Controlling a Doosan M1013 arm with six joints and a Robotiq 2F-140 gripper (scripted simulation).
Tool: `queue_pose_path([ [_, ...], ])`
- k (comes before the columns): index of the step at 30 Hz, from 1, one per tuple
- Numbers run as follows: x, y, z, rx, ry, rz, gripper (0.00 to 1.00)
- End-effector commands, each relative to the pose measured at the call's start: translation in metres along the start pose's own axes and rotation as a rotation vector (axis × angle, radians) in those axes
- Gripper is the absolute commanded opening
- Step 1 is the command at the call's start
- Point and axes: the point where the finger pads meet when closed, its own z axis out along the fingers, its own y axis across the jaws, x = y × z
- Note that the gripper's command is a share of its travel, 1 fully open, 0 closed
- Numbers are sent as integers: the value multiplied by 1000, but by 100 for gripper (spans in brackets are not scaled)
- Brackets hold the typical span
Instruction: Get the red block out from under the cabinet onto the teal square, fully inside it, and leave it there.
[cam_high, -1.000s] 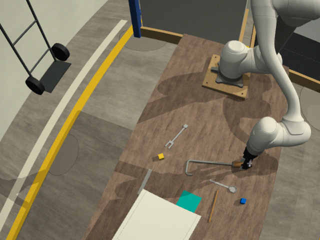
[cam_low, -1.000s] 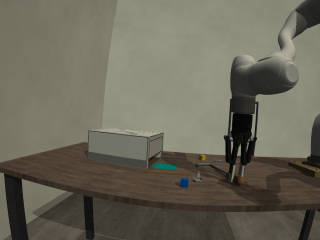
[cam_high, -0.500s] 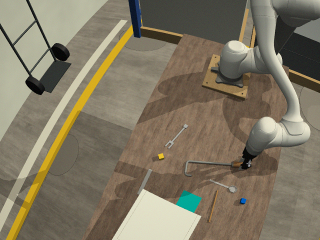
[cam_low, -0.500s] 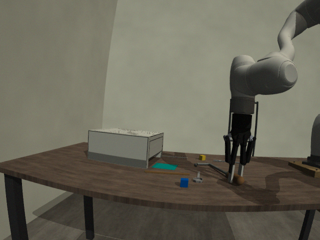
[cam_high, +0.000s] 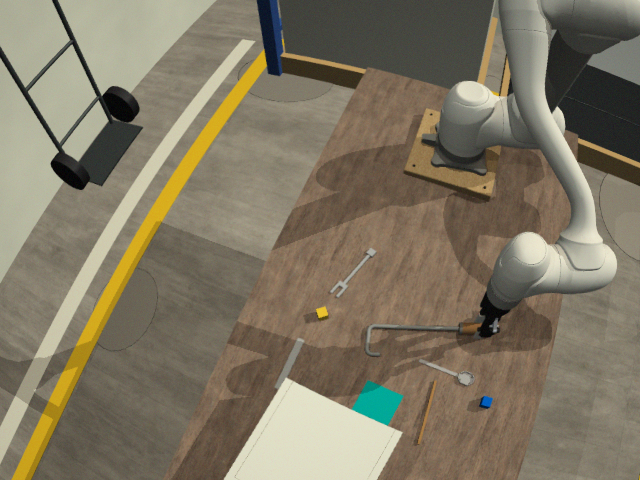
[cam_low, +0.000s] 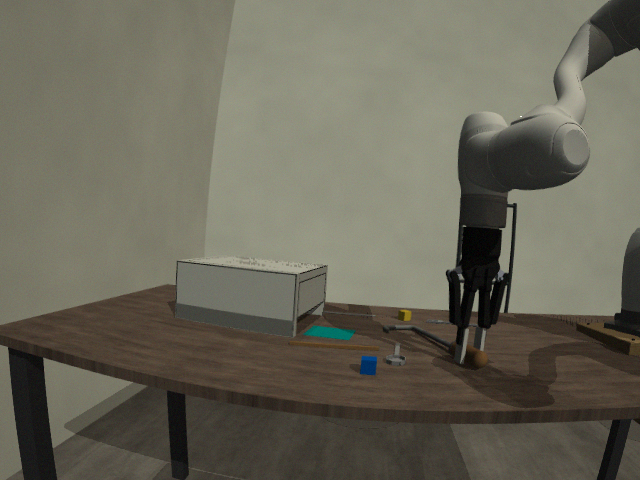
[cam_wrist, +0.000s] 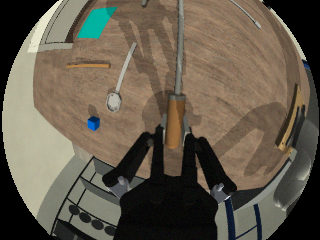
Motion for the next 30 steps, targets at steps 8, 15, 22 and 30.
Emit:
queue_pose_path([
  [8,15,6,0,0,1,-46,0],
  [15,27,9,0,-1,1,-96,0],
  [22,42,13,0,-1,1,-154,0],
  [30,56,17,0,-1,1,-211,0],
])
